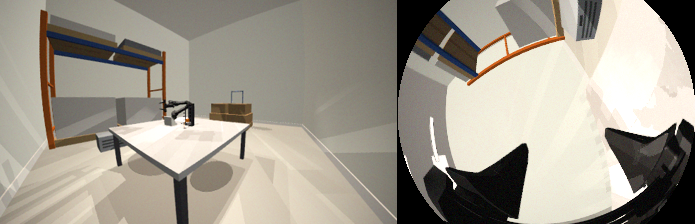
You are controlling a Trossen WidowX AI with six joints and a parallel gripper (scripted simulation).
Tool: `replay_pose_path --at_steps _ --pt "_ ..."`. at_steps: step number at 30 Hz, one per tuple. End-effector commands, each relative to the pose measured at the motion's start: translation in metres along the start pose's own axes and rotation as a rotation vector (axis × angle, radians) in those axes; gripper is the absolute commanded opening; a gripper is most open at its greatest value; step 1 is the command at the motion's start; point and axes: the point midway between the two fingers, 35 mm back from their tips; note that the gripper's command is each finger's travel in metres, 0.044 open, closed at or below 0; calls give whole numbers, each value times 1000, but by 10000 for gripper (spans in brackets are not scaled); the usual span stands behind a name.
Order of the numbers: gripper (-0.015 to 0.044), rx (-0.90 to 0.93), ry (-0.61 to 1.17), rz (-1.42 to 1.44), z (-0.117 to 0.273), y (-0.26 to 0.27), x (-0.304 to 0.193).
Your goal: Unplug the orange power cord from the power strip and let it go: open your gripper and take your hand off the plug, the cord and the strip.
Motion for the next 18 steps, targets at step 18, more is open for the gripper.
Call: replay_pose_path --at_steps 18 --pt "160 31 823 421 -32 89 -194"
Point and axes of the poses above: the point midway between the two fingers, 35 mm back from their tips, its own z axis back along the fingers, its own y axis across the jaws, x = y × z, and after that the axes turned 14 degrees about z, right-handed
